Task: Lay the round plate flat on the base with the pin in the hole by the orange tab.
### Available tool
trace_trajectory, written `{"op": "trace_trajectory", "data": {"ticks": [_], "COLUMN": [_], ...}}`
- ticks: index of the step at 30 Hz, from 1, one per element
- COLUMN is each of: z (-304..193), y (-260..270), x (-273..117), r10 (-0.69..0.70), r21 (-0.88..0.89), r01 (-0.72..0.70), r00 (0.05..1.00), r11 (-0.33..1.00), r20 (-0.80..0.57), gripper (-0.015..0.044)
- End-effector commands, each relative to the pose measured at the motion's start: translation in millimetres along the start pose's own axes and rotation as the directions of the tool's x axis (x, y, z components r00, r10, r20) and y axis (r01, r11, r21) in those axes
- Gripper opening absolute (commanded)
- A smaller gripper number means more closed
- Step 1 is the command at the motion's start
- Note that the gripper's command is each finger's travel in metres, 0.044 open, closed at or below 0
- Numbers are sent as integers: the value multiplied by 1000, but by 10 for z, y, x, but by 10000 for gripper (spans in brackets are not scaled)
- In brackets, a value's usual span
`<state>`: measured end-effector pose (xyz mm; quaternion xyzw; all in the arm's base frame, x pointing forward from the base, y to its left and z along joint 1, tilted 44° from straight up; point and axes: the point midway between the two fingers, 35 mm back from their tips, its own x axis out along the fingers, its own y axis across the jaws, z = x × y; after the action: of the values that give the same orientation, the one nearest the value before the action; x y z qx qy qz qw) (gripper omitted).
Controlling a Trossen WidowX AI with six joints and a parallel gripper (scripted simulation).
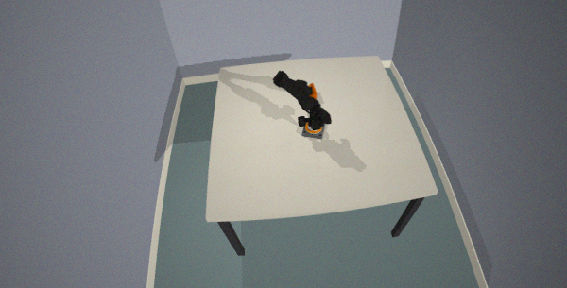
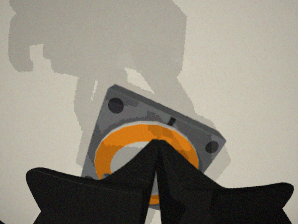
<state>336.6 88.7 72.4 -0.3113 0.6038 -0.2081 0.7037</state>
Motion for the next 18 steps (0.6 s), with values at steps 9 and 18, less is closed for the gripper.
{"op": "trace_trajectory", "data": {"ticks": [9,18], "z": [6,6], "y": [6,6], "x": [-220,-220], "r10": [3,3], "r21": [-2,-2], "r01": [-3,-3], "r00": [1000,1000], "r11": [1000,1000], "r20": [9,9], "gripper": [0,0]}}
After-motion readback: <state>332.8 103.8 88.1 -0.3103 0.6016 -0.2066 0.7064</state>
